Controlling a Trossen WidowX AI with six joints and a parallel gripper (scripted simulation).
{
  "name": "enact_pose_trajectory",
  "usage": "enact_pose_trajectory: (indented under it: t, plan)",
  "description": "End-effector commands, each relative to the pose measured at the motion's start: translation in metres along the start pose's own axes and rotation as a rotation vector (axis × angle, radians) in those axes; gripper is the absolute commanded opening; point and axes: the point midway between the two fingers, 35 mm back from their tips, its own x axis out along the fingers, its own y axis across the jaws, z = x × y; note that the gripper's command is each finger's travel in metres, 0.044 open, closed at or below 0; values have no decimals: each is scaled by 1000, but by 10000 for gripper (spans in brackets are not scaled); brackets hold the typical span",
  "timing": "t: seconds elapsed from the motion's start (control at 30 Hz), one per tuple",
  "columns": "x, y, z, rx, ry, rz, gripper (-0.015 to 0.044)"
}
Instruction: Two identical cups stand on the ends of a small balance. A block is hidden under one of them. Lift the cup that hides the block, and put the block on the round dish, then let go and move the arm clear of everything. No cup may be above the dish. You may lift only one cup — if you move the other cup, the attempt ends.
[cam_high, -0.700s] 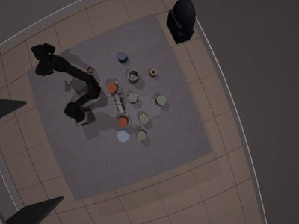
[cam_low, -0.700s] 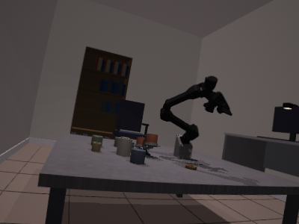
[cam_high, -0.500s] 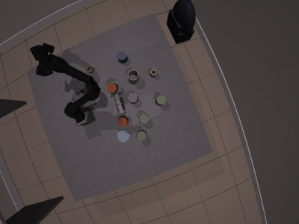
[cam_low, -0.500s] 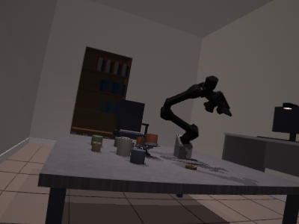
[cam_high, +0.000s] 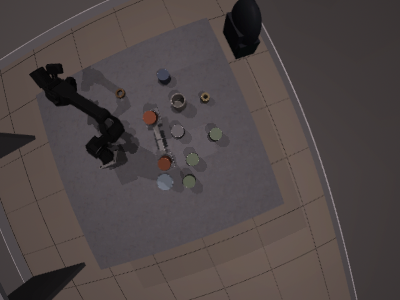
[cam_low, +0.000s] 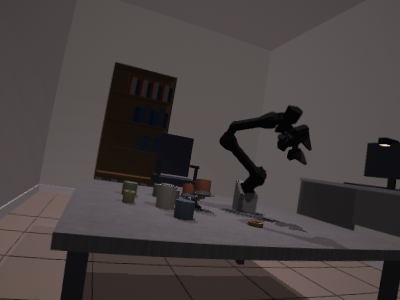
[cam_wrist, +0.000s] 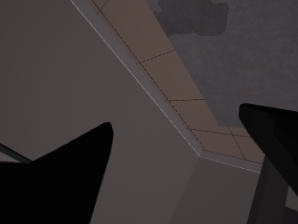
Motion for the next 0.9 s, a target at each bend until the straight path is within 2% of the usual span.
enact_pose_trajectory:
  t: [0.0, 0.47, 0.87]
  plan:
    - [8, -11, 4, -147, -78, -20, 440]
    - [33, -38, 37, -521, -323, -160, 440]
    - [39, -53, 98, -716, -581, -353, 440]
